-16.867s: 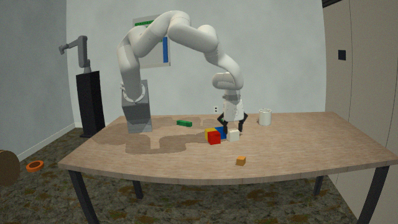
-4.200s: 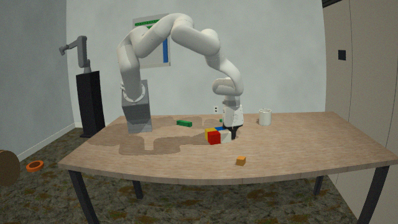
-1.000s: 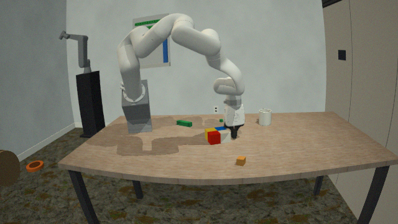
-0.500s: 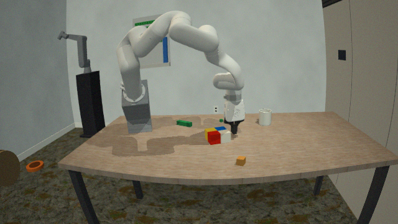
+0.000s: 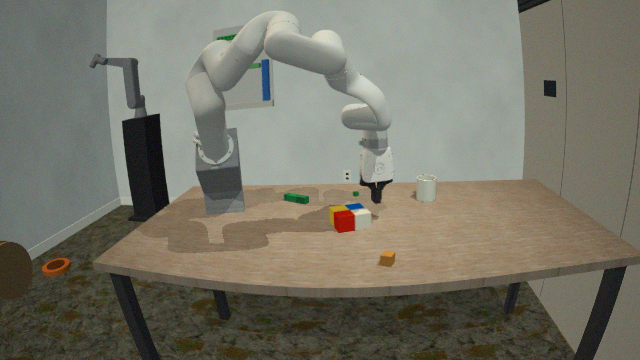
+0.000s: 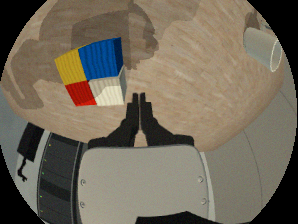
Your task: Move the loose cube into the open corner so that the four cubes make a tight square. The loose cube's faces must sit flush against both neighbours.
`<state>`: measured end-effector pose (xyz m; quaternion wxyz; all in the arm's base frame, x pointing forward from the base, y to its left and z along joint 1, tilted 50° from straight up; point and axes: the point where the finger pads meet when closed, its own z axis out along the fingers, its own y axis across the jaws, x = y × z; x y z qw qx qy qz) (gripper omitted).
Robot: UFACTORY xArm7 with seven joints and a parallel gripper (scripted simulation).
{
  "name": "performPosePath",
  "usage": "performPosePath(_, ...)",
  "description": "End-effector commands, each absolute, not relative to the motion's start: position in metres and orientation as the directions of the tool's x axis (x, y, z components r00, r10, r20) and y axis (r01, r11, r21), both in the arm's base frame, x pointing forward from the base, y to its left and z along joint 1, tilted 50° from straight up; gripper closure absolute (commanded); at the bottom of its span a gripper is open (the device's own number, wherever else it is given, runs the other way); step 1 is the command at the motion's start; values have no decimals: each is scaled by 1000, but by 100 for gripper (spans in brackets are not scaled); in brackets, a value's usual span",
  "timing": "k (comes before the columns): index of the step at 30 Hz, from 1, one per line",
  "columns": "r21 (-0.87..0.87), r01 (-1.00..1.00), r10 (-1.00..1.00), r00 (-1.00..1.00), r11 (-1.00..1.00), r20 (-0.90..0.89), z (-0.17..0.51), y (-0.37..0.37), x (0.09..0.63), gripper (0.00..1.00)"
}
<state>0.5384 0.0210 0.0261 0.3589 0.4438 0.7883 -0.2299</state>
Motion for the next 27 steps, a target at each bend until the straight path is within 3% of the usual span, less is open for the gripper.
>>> performPosePath(1, -42, 863, 535, -349, 503, -769, 32, 29, 536, 100)
performPosePath(27, -42, 863, 535, -349, 503, -769, 49, 47, 526, 100)
